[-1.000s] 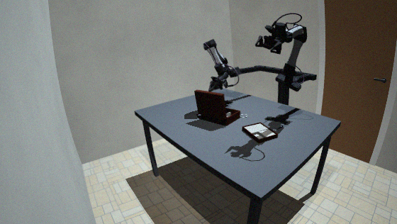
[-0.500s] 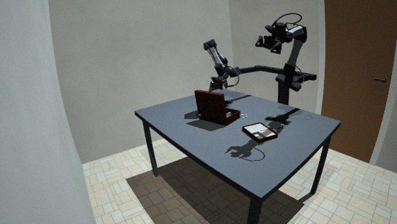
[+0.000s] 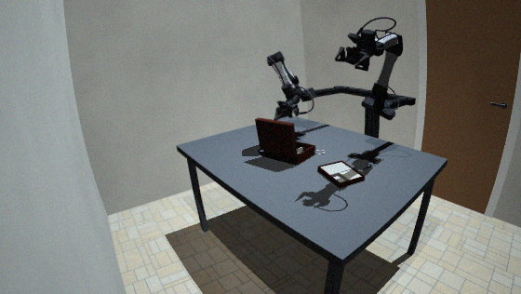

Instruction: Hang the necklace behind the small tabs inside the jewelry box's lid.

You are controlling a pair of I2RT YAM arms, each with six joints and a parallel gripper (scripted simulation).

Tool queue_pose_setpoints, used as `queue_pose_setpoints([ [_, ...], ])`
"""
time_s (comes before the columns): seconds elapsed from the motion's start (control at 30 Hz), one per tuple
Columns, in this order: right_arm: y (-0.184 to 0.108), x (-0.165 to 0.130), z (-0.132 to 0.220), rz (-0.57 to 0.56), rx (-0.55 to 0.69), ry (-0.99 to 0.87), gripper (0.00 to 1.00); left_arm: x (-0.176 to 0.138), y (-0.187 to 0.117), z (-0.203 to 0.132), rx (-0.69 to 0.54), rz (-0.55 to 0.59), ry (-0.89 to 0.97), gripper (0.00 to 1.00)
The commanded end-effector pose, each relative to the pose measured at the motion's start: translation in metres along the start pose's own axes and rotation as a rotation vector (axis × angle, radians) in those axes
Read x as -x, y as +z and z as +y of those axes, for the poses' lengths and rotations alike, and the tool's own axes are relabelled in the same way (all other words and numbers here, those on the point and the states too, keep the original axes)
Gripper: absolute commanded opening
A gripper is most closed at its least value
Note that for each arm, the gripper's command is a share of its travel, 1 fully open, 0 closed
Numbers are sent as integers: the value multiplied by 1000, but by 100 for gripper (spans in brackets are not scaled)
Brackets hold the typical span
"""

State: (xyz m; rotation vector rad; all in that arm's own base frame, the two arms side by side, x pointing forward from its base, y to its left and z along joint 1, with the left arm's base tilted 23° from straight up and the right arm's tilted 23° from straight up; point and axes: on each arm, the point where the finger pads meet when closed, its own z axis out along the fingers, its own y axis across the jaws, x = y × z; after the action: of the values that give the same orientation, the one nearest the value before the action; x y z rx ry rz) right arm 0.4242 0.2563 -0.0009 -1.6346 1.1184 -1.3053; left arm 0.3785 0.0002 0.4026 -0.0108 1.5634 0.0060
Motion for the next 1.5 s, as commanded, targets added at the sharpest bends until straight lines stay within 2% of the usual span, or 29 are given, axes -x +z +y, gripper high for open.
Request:
queue_pose_setpoints([
  [0.0, -4, 3, -25, -2, -32, 30, 0, 22, -4, 1, 7, -48, 7, 100],
  [0.23, -14, 0, -30, 2, -2, 8, 0, 22, -4, 1, 7, -48, 7, 100],
  [0.47, -23, 0, -50, 5, 2, 7, 0, 22, -4, 1, 7, -48, 7, 100],
  [0.5, -25, 1, -65, 7, -12, 23, 0, 22, -4, 1, 7, -48, 7, 100],
  [0.57, -5, -31, -74, 62, 2, 117, 0, 21, -4, 1, 2, -44, 8, 100],
  [0.63, -4, -27, -99, -33, -26, 295, 0, 19, -3, -1, -9, -32, 10, 100],
  [0.67, -1, -32, -102, -43, -11, 343, 0, 18, -3, -2, -14, -31, 9, 100],
  [0.83, 7, -74, -131, -49, -2, 573, 0, 15, -1, 0, -10, -22, 10, 100],
  [0.9, 7, -74, -131, -49, -2, 573, 0, 15, -1, 0, -10, -22, 10, 100],
  [0.97, 9, -94, -145, -48, -7, 667, 0, 14, 0, -8, -32, -16, 9, 100],
  [1.17, 5, -155, -187, -50, -36, 947, 0, 18, -4, -4, -21, -27, 11, 100],
  [1.4, -17, -225, -226, -64, -69, 1259, 0, 15, -1, -2, -19, -17, 11, 100],
  [1.47, -17, -225, -226, -64, -69, 1259, 0, 15, -1, -2, -19, -17, 11, 100],
])
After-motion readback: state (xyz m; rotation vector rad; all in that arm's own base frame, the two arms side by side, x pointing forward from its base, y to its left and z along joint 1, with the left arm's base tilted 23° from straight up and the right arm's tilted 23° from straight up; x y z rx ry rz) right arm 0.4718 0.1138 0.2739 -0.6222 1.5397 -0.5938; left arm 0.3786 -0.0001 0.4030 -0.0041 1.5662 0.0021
